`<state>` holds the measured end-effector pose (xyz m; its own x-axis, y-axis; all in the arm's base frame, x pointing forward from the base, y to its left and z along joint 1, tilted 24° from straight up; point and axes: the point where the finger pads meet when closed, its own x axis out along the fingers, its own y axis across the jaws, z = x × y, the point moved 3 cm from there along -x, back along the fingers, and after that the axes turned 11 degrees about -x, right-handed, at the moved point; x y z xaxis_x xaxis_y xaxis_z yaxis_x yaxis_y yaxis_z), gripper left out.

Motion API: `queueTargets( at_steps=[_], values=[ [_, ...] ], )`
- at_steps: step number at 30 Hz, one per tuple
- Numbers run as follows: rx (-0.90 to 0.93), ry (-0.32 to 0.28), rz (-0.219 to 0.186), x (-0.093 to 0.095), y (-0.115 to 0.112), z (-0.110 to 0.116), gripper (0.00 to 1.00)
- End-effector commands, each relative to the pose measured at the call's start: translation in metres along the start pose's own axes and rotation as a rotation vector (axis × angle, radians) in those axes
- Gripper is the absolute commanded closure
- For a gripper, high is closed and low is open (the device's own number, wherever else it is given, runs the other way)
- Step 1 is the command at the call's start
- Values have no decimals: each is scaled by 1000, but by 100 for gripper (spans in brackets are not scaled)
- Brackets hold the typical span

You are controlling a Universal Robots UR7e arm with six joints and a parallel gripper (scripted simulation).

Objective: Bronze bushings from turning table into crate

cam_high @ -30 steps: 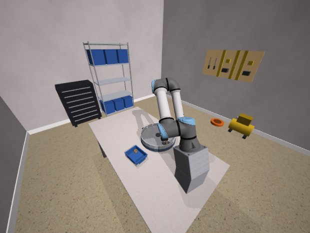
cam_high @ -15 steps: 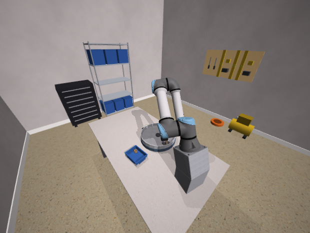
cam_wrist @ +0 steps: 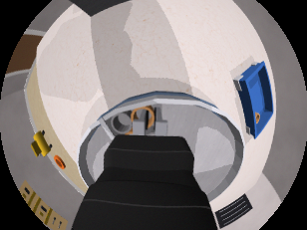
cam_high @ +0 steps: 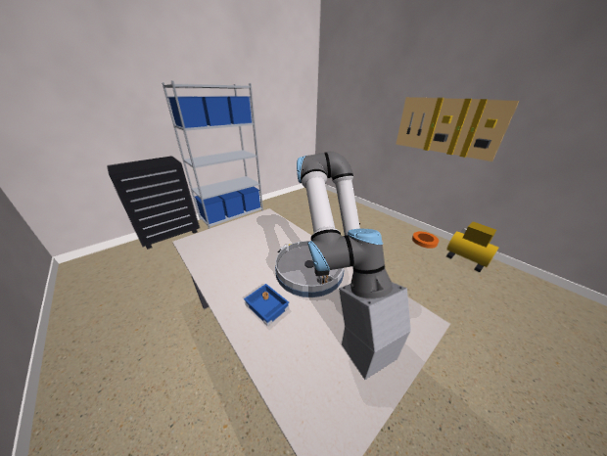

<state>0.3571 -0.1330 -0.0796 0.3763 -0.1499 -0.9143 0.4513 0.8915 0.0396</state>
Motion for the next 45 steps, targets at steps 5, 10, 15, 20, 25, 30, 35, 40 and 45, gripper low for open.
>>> queueTargets(
  at_steps=[5,10,15,20,25,30,35,40,45],
  values=[
    [0,-1,0,0,0,0,100],
    [0,-1,-1,0,1,0,100],
    [0,-1,-2,0,3,1,100],
    [0,-1,-2,0,3,1,100],
    [0,-1,-2,0,3,1,100],
    [0,-1,-2,-6,3,1,100],
    [0,-1,-2,-8,3,1,100],
    [0,-1,-2,-8,3,1,100],
    [0,-1,-2,-11,3,1,100]
  ],
)
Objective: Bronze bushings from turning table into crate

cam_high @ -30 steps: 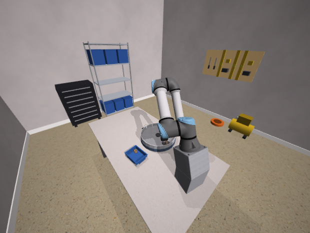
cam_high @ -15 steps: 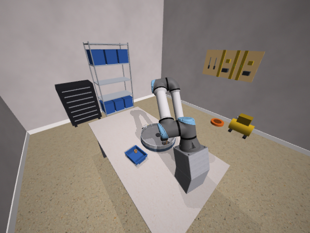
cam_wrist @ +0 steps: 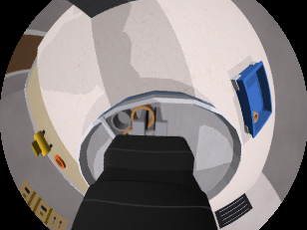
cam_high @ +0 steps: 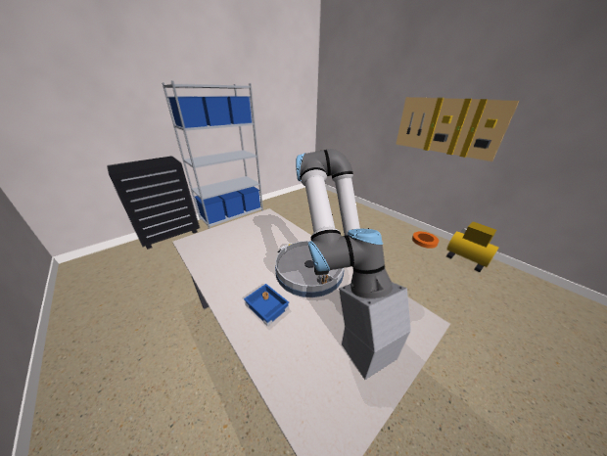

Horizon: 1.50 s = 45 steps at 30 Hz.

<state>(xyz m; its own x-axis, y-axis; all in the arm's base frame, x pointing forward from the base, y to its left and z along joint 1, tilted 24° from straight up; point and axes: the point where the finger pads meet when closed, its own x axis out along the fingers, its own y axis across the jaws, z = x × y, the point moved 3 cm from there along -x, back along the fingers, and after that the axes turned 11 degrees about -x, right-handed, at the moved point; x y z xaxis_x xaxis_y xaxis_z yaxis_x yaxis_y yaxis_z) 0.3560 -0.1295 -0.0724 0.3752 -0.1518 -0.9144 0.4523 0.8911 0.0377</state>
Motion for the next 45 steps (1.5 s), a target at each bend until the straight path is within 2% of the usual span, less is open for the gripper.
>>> queueTargets(
  at_steps=[1,45],
  values=[
    [0,-1,0,-4,0,0,100],
    [0,-2,0,-22,0,0,100]
  ],
)
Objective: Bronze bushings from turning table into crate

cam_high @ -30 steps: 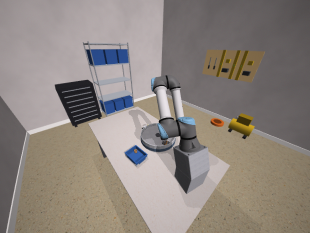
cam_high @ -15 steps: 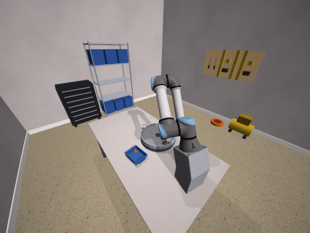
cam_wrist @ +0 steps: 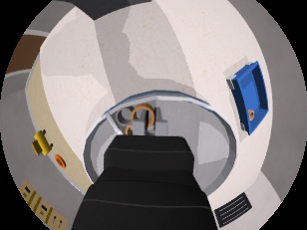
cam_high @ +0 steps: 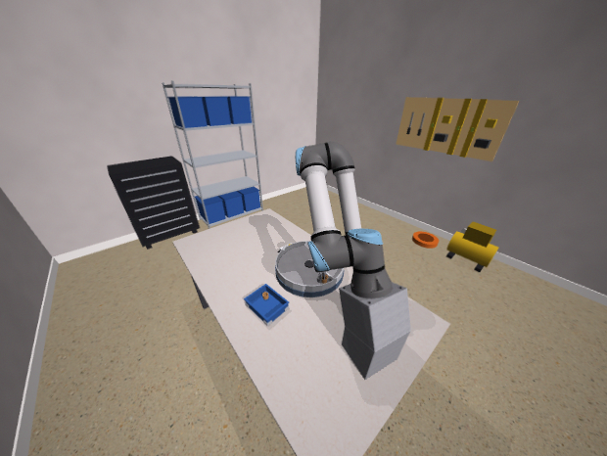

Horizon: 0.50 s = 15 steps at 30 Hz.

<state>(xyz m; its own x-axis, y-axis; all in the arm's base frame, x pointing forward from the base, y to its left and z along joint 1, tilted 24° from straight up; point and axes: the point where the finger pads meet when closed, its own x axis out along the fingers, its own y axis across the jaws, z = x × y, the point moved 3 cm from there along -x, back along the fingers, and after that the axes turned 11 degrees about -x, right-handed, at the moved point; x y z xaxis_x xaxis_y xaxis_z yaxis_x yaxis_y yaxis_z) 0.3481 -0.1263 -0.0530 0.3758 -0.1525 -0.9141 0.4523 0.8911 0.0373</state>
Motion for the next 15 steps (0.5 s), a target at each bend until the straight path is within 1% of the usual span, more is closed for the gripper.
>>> queueTargets(
  at_steps=[1,4,9,15],
  values=[
    [0,-1,0,-1,0,0,100],
    [0,-1,0,-1,0,0,100],
    [0,-1,0,-8,0,0,100],
    [0,-1,0,-8,0,0,100]
  ],
)
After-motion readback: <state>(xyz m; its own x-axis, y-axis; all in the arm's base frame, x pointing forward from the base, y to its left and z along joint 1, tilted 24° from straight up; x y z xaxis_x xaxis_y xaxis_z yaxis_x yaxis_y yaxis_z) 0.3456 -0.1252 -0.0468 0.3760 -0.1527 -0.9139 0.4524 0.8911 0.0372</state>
